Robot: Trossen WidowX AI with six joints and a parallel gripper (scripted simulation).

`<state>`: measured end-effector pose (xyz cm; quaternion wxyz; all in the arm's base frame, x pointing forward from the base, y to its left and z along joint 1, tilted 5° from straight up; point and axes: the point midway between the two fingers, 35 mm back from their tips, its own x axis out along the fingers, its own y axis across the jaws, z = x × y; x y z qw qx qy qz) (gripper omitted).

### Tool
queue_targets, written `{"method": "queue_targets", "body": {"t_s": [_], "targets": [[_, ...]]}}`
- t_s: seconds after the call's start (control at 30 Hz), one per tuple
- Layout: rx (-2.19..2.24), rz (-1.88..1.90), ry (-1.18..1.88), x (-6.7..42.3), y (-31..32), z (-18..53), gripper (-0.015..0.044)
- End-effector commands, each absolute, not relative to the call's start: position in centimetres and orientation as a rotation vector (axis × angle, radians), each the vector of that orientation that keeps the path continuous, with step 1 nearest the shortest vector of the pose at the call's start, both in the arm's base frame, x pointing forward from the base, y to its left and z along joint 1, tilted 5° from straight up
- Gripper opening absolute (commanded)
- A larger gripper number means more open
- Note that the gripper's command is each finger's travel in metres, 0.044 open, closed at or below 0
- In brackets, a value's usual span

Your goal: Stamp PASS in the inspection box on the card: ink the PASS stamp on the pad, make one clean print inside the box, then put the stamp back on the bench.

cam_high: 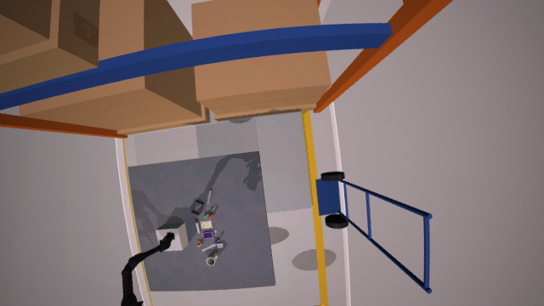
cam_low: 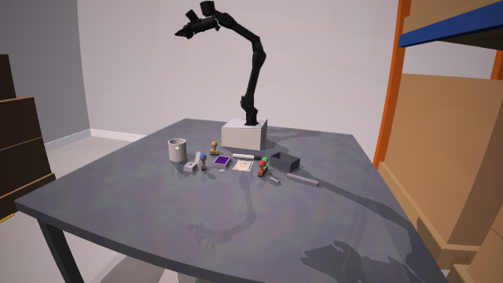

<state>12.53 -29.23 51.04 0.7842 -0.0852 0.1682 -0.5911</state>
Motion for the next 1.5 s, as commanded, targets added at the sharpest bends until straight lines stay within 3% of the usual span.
{"method": "queue_targets", "body": {"t_s": [0.0, 0.27, 0.53, 0.83, 1.13, 1.47], "targets": [[-0.138, -1.116, 0.431, 18.2, -29.2, 47.3, 0.0214], [-0.037, -0.837, 0.562, 28.3, -26.1, 39.5, 0.0214], [0.021, -0.649, 0.67, 34.1, -20.7, 33.9, 0.0214], [0.065, -0.365, 0.885, 39.6, -9.8, 24.5, 0.0214], [0.052, -0.153, 1.13, 39.7, 2.2, 14.7, 0.0214], [-0.063, 0.004, 1.422, 32.6, 14.0, 4.4, 0.0214]]}}
